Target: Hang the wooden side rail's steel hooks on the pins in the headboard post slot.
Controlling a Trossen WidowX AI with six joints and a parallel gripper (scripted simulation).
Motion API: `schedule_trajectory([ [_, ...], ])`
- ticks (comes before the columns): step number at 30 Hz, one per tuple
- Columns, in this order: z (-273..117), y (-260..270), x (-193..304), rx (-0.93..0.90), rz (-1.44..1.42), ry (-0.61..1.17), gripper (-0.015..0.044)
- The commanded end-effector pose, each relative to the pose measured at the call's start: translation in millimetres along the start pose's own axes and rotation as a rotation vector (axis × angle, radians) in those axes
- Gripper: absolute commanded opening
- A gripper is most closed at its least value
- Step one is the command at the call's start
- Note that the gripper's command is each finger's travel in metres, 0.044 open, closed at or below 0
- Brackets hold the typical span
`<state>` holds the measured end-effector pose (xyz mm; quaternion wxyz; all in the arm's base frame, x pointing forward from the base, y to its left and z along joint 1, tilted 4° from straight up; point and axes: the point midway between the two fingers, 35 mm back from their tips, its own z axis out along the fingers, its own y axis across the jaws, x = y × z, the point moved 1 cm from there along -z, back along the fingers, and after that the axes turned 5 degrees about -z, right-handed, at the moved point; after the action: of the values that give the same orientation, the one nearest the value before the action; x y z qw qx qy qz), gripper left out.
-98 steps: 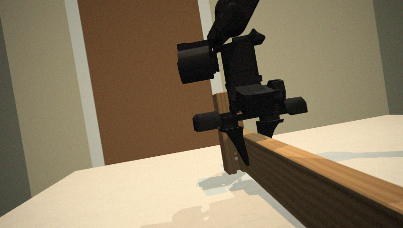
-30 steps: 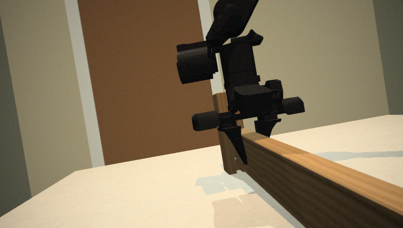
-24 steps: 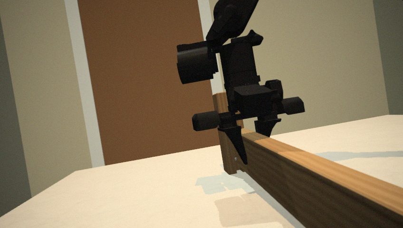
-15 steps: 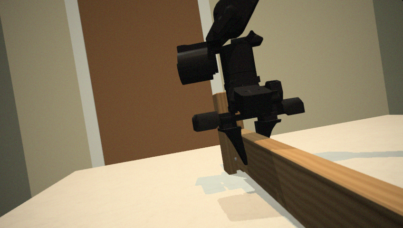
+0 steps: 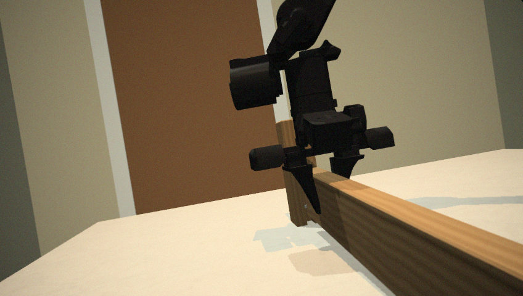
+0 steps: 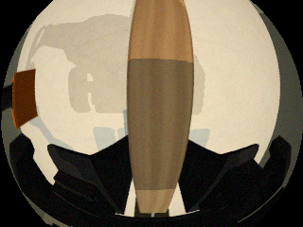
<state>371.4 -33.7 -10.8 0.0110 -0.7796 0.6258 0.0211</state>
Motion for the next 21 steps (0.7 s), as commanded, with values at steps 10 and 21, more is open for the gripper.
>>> schedule_trajectory([
  [10,-3.3,-0.6,2.5,0.003,-0.003,0.005,0.0],
  [21,-2.6,-1.0,3.8,0.003,-0.003,0.005,0.0],
])
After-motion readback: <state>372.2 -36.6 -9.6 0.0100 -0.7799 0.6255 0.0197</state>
